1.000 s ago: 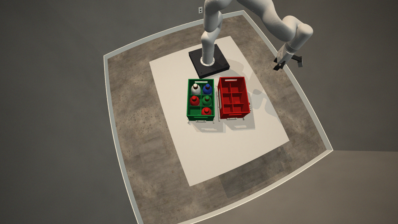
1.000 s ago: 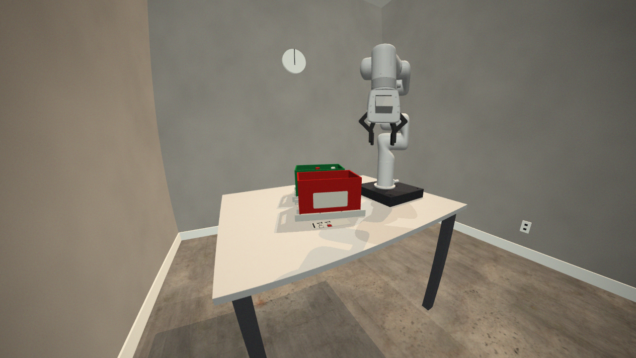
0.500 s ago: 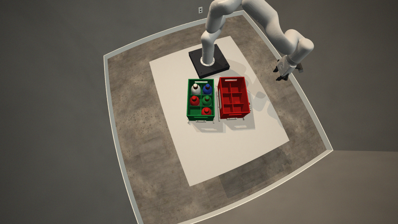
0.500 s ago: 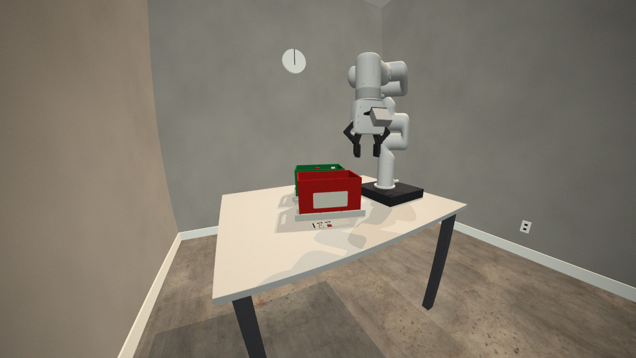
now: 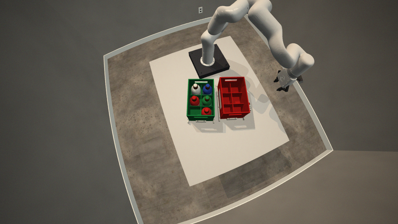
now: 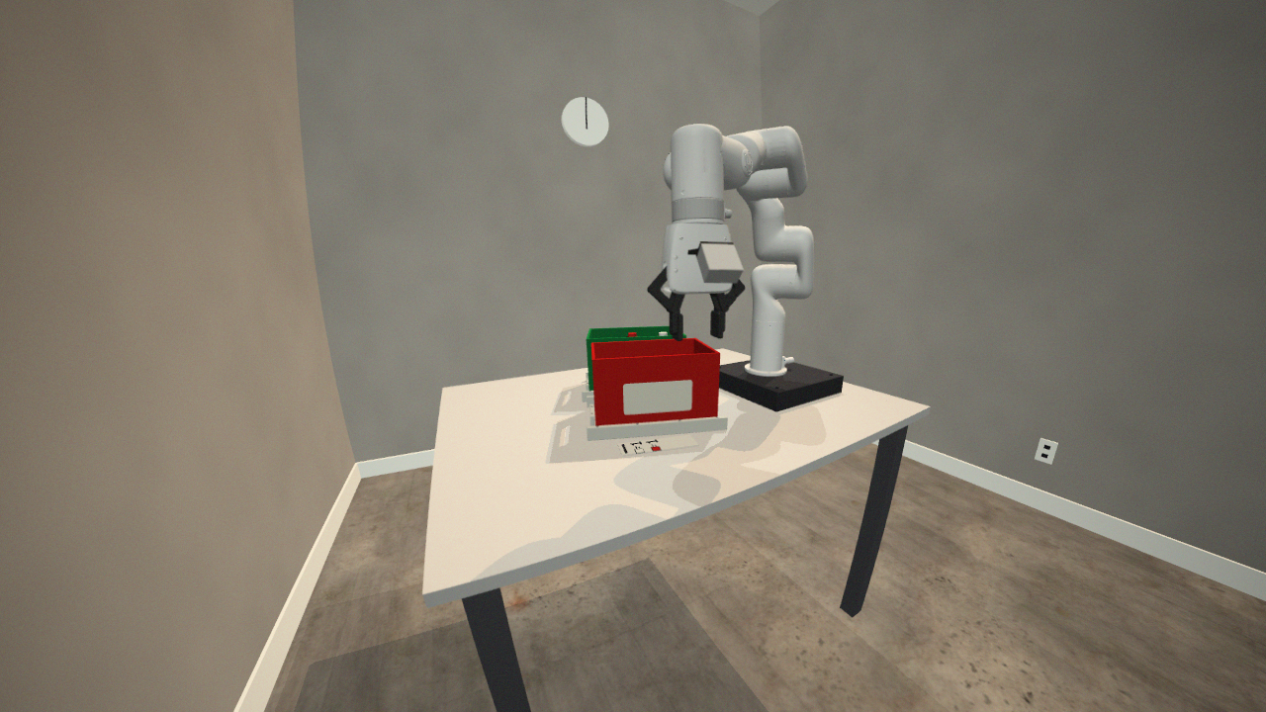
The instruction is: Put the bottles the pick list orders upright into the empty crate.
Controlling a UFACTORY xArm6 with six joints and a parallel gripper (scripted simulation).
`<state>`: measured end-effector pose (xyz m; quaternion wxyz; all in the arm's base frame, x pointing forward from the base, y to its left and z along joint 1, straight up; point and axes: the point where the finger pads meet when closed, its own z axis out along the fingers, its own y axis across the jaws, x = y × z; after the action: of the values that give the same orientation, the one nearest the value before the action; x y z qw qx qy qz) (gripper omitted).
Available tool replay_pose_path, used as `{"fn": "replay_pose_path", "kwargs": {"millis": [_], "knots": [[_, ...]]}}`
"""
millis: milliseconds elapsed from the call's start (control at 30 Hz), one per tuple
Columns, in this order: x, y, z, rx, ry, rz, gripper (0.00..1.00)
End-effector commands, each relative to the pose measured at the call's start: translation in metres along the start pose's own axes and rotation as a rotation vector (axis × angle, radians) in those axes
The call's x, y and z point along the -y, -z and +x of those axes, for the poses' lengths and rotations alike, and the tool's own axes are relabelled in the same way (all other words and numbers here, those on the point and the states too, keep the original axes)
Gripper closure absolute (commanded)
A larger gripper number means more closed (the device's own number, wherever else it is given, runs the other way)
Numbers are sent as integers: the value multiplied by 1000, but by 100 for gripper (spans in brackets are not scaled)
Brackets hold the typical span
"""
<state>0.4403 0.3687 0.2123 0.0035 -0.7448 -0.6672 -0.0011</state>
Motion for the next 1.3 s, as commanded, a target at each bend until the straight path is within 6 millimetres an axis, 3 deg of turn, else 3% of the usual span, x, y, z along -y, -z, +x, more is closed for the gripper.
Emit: {"fn": "replay_pose_path", "kwargs": {"millis": [0,67,1267], "knots": [[-19,-8,4,-4,0,-3,35],[-25,-12,5,-4,0,-3,35],[-25,-12,5,-4,0,-3,35]]}}
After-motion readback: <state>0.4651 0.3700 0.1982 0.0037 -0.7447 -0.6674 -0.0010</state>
